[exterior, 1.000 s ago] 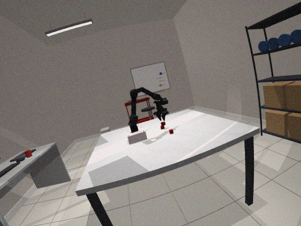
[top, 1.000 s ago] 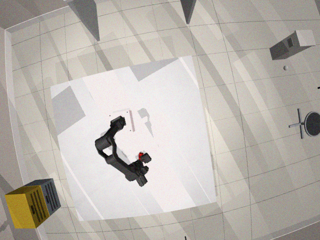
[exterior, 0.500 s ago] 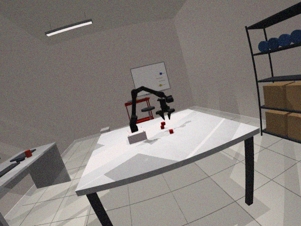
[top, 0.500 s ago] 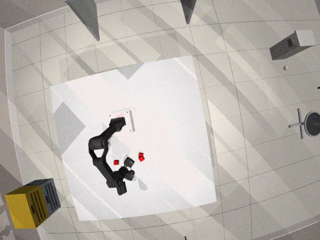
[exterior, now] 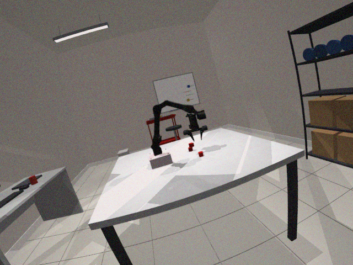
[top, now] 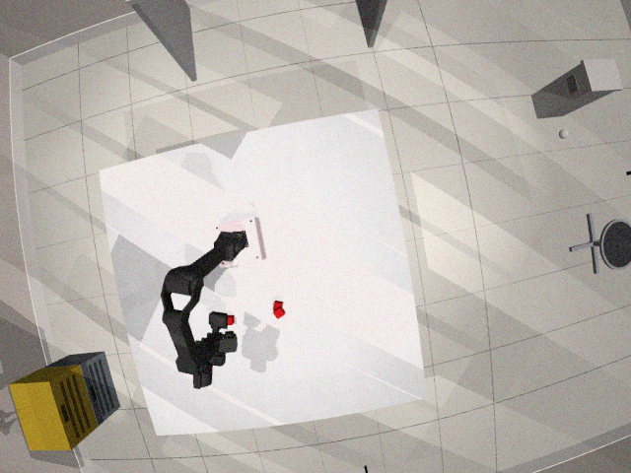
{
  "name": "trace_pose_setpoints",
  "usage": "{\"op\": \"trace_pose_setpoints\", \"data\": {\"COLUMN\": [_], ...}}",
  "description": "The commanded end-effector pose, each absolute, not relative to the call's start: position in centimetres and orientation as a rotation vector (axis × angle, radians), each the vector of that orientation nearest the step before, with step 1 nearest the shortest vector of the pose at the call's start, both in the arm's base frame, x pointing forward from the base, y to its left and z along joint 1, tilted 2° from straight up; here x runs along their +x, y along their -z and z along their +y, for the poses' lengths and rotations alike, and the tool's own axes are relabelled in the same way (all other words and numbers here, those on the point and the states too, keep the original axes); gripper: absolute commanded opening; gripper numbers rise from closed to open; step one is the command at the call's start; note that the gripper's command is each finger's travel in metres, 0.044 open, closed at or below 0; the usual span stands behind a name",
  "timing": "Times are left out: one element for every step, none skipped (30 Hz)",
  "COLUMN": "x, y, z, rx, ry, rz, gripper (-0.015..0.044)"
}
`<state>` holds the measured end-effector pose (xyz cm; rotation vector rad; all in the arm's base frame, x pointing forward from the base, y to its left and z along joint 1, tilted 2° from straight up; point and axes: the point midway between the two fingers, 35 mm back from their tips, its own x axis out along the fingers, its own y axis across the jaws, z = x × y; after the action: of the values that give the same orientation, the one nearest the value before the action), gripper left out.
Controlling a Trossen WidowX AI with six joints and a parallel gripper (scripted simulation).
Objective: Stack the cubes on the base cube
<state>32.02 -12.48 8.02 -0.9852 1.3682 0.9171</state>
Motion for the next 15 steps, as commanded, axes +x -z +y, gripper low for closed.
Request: {"op": "trace_pose_setpoints", "data": {"x": [31.3,31.3,31.3,31.3,31.3,31.3,31.3,31.3,31.4,31.4,31.5,31.5,31.4,31.4,31.3], "y": [-8.6,-8.6,-8.6,-8.6,-8.6,-8.6,-8.6,-8.4,-7.9,-7.1,-6.0,-4.9,-3.9,-3.0,-2.5], "z": [-14.7,-14.7,-14.7,-14.7,-14.7,-14.7,-14.7,-14.7,-14.8,-14.9,-14.9,-15.0,-15.0,-15.0,-15.0], "rx": [-1.076,-1.076,-1.076,-1.076,-1.076,-1.076,-1.076,-1.076,-1.076,-1.076,-1.076,-1.076,-1.076,-1.076,-1.076], "ry": [-1.002,-1.002,-1.002,-1.002,-1.002,-1.002,-1.002,-1.002,-1.002,-1.002,-1.002,-1.002,-1.002,-1.003,-1.003], "rz": [1.336,1.336,1.336,1.336,1.336,1.336,1.336,1.336,1.336,1.336,1.336,1.336,1.336,1.336,1.336], "gripper": [0.0265,0.0265,0.0265,0.0265,0.0265,0.0265,0.0265,0.0265,0.0265,0.0265,0.0265,0.0265,0.0265,0.0265,0.0265]}}
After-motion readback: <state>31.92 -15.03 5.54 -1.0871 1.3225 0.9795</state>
